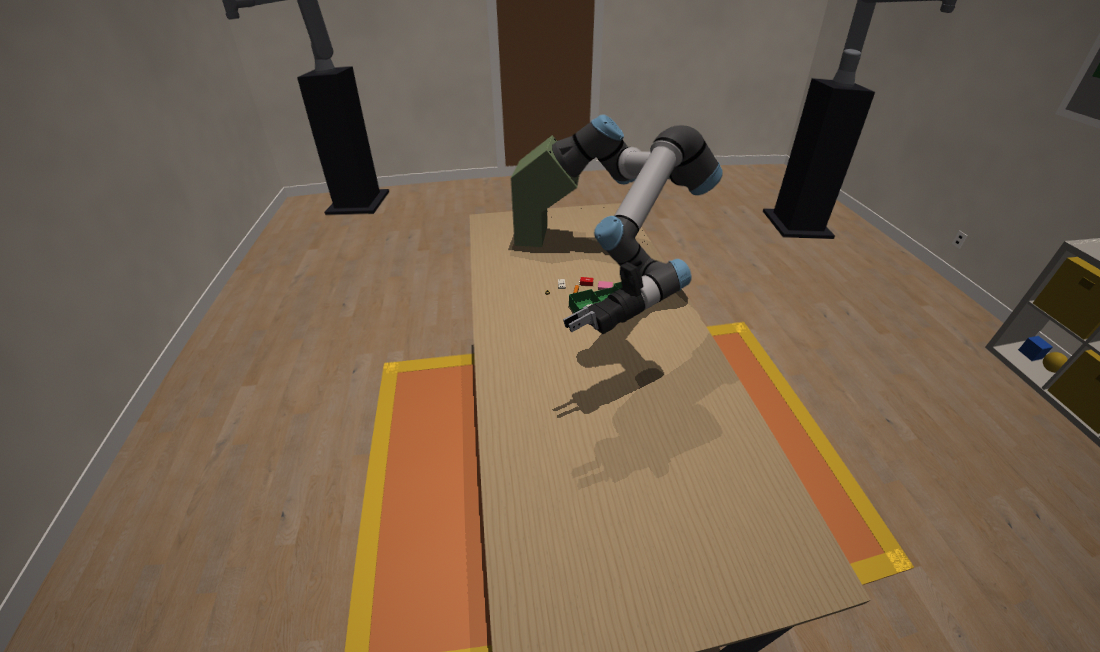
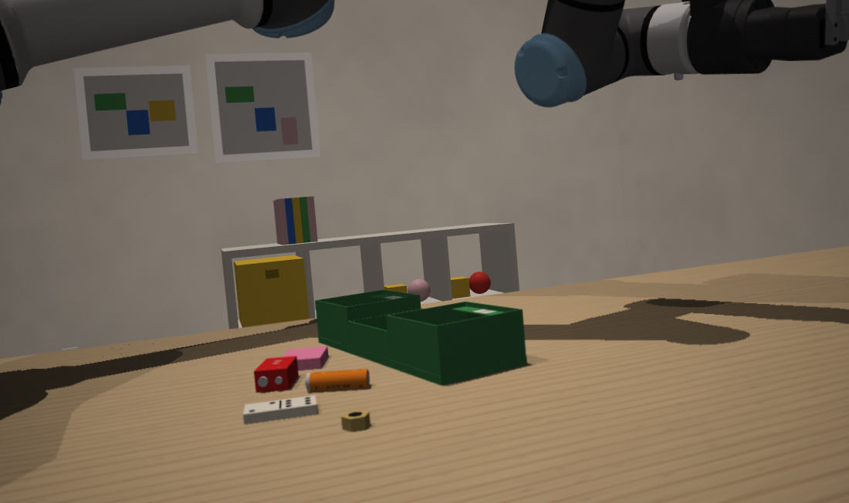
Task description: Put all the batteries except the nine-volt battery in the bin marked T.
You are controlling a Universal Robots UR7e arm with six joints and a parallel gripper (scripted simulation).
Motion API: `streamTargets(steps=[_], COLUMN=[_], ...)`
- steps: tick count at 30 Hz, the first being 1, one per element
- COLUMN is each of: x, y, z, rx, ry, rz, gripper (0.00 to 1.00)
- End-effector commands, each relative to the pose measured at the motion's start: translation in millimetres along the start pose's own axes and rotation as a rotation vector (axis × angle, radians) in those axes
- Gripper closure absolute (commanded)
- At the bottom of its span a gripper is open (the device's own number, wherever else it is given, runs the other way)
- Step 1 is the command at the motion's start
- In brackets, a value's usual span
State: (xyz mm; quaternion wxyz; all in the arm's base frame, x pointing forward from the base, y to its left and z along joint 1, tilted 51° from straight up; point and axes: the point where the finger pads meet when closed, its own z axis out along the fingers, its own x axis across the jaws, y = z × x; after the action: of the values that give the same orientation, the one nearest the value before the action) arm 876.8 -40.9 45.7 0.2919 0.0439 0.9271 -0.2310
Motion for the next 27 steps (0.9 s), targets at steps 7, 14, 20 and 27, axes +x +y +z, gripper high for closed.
streamTargets(steps=[7, 14, 20, 27], x=[11, 42, 64, 91], y=[59, 34, 23, 11], z=[12.1, 17.3, 18.8, 18.5], rx=[0.002, -0.058, -0.115, -0.161], ry=[0.0, 0.085, 0.172, 0.246], rz=[0.002, 0.044, 0.096, 0.145], gripper=[0.69, 0.69, 0.69, 0.69])
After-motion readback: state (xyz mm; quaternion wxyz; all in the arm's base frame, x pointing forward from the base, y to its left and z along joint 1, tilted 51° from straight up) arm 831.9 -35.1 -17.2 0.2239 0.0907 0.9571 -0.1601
